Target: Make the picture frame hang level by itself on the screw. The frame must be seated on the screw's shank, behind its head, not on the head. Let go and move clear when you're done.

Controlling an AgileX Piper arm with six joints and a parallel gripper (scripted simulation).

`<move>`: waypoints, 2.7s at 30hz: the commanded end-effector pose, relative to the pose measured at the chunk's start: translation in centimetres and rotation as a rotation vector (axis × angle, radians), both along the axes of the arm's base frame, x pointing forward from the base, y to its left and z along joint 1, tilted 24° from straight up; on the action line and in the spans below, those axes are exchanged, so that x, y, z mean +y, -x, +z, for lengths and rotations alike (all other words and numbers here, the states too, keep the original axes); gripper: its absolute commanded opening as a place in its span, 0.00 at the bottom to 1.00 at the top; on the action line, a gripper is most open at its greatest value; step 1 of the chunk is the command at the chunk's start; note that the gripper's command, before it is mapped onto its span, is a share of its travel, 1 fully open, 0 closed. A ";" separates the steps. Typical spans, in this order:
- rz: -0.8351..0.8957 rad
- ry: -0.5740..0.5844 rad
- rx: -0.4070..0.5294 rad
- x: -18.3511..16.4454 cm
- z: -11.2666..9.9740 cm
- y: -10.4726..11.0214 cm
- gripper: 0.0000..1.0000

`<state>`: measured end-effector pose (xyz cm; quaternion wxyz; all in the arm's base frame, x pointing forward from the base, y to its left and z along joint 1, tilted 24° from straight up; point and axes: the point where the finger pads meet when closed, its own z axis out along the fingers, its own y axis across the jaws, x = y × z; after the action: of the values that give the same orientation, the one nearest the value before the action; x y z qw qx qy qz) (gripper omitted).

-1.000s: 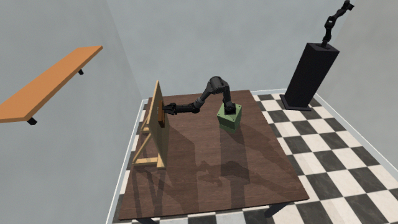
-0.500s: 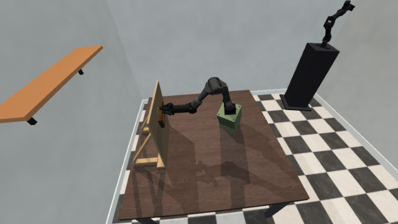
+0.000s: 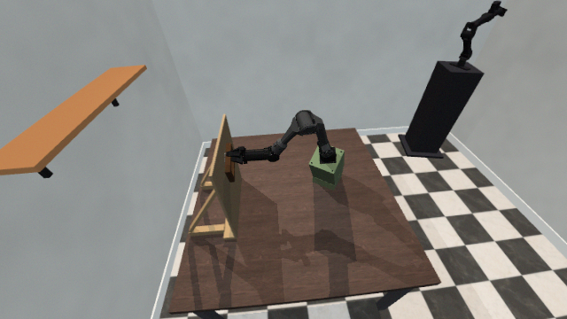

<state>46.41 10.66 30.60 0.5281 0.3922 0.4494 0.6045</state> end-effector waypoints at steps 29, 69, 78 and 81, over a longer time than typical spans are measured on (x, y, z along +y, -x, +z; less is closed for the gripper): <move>0.000 -0.001 -0.001 0.0 0.1 -0.1 0.63; 0.000 -0.001 -0.002 0.0 0.1 -0.1 0.00; 0.000 -0.001 -0.002 0.0 0.1 -0.1 0.00; 0.000 -0.001 -0.002 0.0 0.1 -0.1 0.00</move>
<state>46.42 10.66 30.57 0.5278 0.3925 0.4498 0.6042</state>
